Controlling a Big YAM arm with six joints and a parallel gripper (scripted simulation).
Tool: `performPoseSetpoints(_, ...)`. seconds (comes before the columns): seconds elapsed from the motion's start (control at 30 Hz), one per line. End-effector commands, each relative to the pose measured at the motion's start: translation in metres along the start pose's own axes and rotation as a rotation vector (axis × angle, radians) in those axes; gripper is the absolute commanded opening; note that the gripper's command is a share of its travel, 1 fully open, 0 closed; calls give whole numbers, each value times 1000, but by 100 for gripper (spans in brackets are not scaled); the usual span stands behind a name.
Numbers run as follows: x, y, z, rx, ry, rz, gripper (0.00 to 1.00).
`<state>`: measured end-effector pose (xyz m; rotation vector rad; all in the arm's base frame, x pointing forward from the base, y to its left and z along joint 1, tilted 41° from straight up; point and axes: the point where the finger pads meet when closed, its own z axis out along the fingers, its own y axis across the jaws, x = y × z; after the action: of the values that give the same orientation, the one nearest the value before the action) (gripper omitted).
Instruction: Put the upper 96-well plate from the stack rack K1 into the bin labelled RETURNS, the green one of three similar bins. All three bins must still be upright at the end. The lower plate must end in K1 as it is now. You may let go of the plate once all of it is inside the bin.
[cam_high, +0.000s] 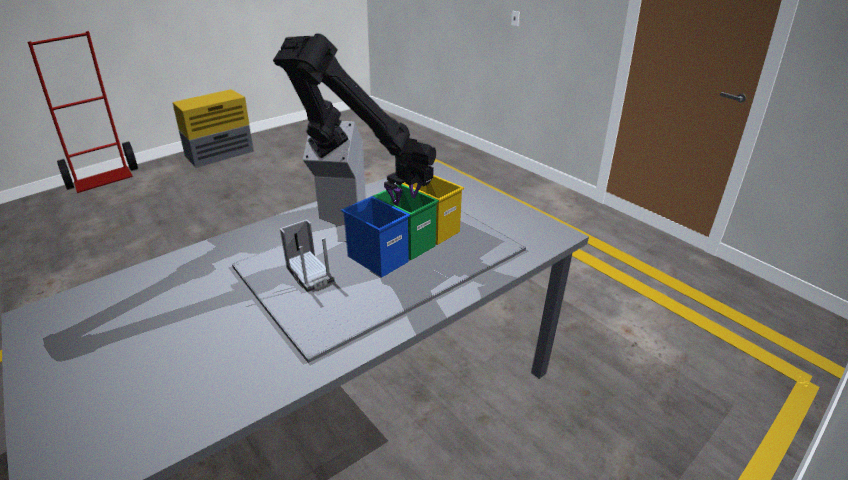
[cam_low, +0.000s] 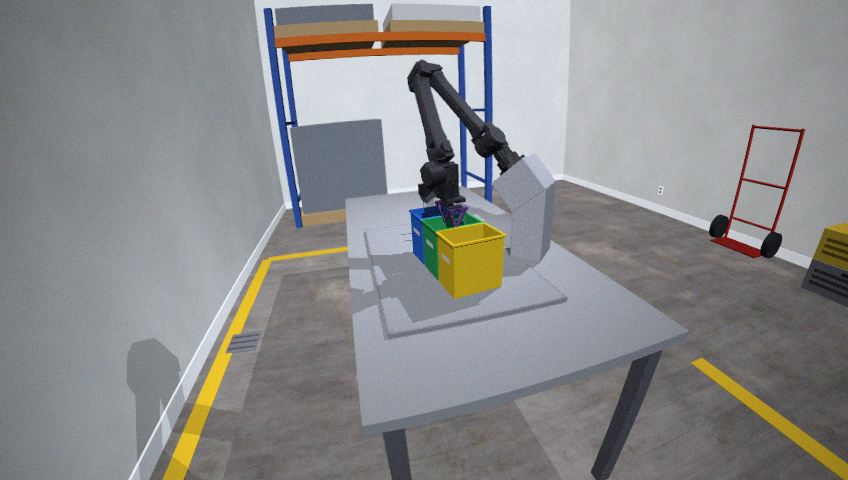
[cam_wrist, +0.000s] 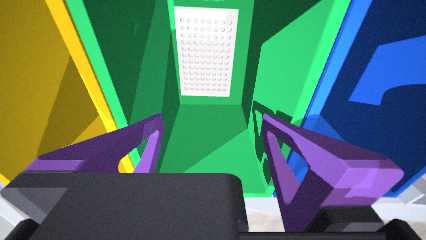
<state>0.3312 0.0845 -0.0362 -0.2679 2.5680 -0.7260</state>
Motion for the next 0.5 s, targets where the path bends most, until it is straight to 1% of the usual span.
performPoseSetpoints(0.0, -10, 6, -16, -11, -27, 13, 82)
performPoseSetpoints(0.1, -11, 6, -18, -11, -28, 14, 82)
performPoseSetpoints(0.37, -15, 6, -32, -14, -33, 19, 82)
performPoseSetpoints(0.47, -12, 6, -37, -13, -30, 16, 82)
